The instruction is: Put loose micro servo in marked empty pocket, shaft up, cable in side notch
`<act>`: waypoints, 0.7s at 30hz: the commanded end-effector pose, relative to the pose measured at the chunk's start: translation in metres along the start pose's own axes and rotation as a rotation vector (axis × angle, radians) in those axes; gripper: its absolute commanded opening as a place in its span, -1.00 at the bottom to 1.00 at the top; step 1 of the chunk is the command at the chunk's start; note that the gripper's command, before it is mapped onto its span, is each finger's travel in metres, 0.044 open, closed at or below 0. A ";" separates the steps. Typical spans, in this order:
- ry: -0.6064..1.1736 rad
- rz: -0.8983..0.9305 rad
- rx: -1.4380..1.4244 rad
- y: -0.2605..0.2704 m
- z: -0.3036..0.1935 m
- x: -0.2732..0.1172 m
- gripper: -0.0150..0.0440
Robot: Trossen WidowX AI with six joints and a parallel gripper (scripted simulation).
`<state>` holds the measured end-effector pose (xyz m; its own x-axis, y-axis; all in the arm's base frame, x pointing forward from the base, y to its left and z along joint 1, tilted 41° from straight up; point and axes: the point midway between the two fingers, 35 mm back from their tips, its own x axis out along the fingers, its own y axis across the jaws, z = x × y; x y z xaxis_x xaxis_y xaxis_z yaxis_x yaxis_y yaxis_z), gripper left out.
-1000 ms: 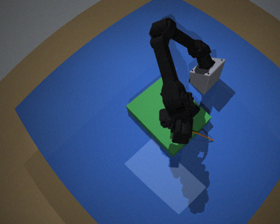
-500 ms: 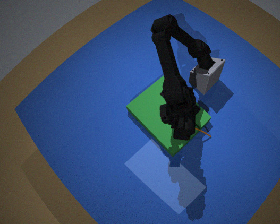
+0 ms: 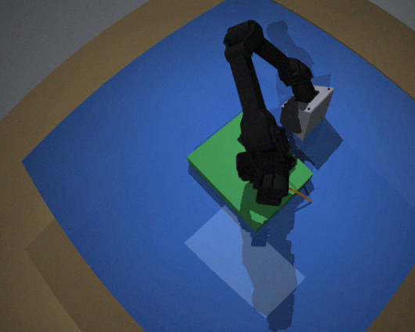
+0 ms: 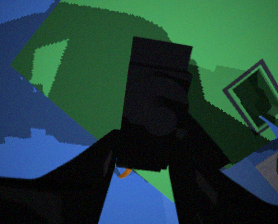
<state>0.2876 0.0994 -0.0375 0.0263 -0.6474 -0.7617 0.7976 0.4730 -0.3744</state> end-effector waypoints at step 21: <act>0.003 0.010 0.005 -0.007 0.002 -0.004 -0.49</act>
<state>0.2829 0.0962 -0.0344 0.0240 -0.6489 -0.7605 0.7965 0.4722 -0.3777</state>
